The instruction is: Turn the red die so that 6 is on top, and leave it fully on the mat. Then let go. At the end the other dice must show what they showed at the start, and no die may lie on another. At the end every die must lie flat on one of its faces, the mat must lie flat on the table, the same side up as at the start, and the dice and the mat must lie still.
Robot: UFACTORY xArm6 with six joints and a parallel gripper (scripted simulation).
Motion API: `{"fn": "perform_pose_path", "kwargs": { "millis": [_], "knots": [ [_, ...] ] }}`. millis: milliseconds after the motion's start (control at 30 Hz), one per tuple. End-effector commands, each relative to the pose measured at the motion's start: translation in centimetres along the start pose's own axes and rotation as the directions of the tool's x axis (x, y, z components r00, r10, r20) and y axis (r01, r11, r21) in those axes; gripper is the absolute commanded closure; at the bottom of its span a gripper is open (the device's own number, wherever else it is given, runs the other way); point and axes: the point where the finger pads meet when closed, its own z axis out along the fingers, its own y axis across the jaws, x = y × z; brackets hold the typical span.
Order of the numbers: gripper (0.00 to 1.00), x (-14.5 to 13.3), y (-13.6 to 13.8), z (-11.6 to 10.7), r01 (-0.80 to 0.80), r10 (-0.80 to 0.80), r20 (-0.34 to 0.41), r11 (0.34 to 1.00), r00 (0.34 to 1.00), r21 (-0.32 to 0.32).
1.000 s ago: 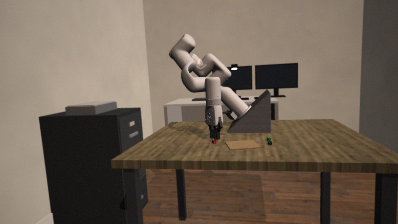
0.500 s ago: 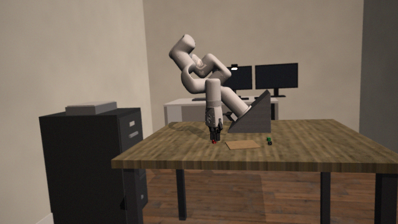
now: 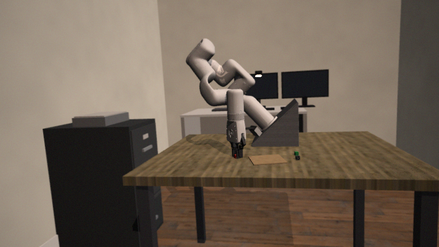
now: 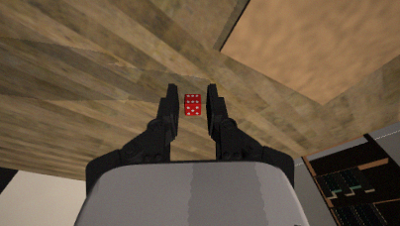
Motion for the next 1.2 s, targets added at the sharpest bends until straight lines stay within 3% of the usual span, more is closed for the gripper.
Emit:
{"fn": "perform_pose_path", "kwargs": {
  "millis": [0, 1133, 1167],
  "knots": [
    [0.69, -0.09, 0.08, -0.02, -0.001, 0.001, 0.002, 1.0, 1.0, -0.002],
    [0.69, -0.09, 0.08, -0.02, -0.001, 0.001, 0.002, 1.0, 1.0, -0.002],
    [0.89, -0.09, 0.08, -0.02, -0.001, 0.001, 0.002, 1.0, 1.0, -0.002]
  ]
}}
